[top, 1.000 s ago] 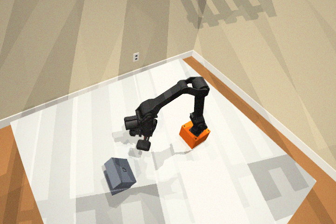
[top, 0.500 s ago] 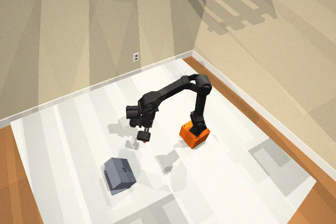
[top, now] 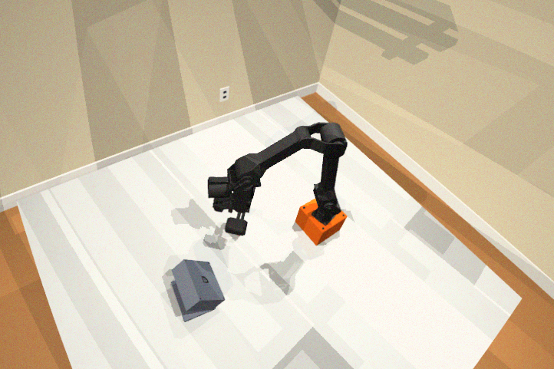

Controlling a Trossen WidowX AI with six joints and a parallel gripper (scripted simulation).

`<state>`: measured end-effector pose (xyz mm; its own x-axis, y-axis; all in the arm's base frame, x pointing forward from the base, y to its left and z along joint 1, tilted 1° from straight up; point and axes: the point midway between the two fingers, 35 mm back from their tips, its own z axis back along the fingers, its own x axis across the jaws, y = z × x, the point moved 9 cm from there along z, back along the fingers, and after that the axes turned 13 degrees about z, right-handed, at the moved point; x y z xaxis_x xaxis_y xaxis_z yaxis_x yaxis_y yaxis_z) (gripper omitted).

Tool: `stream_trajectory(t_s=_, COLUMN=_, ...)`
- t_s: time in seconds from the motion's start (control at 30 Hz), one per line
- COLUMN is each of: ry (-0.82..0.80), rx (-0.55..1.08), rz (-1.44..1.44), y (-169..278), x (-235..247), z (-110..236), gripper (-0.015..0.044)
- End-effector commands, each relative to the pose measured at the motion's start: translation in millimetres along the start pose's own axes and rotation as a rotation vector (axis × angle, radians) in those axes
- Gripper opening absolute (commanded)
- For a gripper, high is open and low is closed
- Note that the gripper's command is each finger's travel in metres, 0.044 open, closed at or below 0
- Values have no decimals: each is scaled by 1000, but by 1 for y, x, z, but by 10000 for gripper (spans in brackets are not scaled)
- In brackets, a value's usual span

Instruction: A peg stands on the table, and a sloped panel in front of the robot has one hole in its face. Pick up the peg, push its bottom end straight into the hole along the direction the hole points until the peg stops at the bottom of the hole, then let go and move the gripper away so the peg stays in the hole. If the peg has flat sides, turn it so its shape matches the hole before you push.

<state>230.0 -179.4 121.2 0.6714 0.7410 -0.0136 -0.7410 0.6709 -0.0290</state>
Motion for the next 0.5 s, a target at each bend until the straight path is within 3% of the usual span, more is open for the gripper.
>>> stream_trajectory(t_s=0.0, ry=4, rx=6, rz=3, y=0, x=0, z=-9, gripper=440)
stream_trajectory(t_s=0.47, ry=4, rx=7, rz=3, y=1, x=0, z=-32, gripper=440)
